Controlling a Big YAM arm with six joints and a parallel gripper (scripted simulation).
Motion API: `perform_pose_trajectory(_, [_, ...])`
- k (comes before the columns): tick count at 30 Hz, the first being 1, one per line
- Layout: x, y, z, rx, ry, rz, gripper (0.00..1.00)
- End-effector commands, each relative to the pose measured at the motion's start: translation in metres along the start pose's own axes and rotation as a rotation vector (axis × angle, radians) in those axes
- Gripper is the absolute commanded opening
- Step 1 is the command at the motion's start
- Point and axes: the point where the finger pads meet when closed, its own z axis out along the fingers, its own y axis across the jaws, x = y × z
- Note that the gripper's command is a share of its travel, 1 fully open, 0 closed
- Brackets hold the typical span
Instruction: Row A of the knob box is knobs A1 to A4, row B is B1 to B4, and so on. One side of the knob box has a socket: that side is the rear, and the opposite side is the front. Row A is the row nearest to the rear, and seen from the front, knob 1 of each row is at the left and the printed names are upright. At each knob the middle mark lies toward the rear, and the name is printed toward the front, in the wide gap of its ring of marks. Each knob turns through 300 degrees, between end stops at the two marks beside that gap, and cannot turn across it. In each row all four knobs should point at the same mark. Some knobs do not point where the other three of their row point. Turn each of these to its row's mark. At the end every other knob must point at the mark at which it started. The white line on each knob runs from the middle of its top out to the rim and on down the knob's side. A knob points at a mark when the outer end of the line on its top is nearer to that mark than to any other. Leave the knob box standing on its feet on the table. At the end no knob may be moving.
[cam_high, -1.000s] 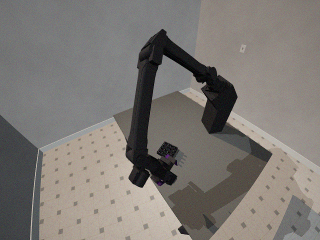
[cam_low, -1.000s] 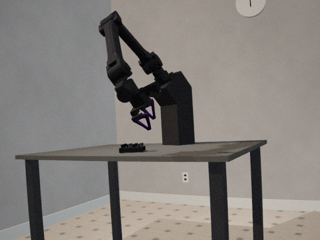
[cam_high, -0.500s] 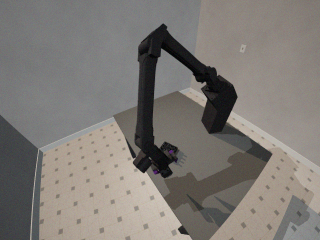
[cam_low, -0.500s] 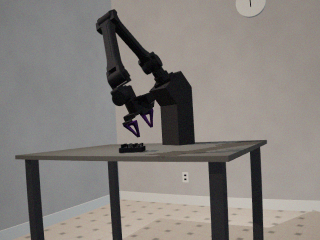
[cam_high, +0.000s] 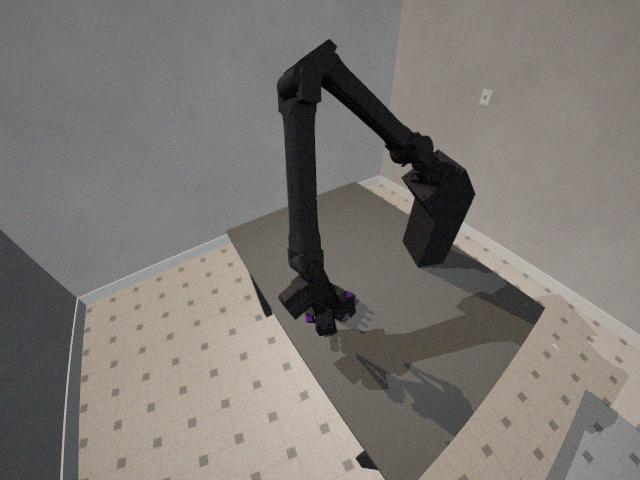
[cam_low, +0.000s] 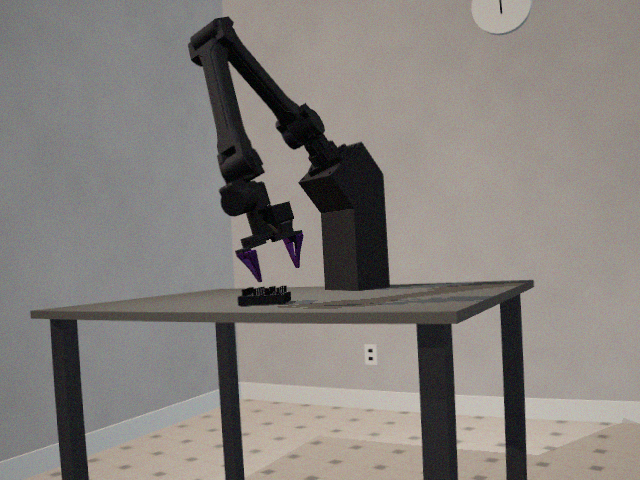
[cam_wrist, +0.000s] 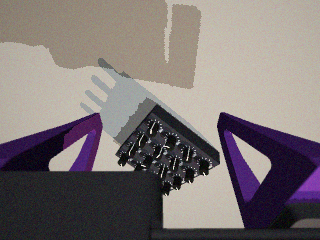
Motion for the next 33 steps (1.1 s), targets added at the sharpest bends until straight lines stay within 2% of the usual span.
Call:
perform_pose_trajectory(1, [0.007, -0.015, -0.009, 0.060, -0.025, 0.115, 1.00])
perform_pose_trajectory(2, [0.007, -0.015, -0.009, 0.060, -0.025, 0.115, 1.00])
perform_pose_trajectory(3, [0.018, -0.014, -0.007, 0.088, -0.029, 0.179, 1.00])
perform_pose_trajectory(17, [0.079, -0.005, -0.006, 0.235, -0.063, 0.512, 1.00])
perform_pose_trajectory(19, [0.079, -0.005, -0.006, 0.235, -0.063, 0.512, 1.00])
perform_pose_trajectory(23, [0.101, 0.000, -0.009, 0.286, -0.081, 0.629, 1.00])
perform_pose_trajectory(25, [0.105, 0.003, -0.006, 0.288, -0.079, 0.645, 1.00])
perform_pose_trajectory(27, [0.106, 0.013, 0.004, 0.269, -0.062, 0.637, 1.00])
perform_pose_trajectory(29, [0.095, 0.007, -0.001, 0.279, -0.085, 0.630, 1.00])
perform_pose_trajectory(33, [0.097, 0.009, -0.001, 0.275, -0.081, 0.629, 1.00])
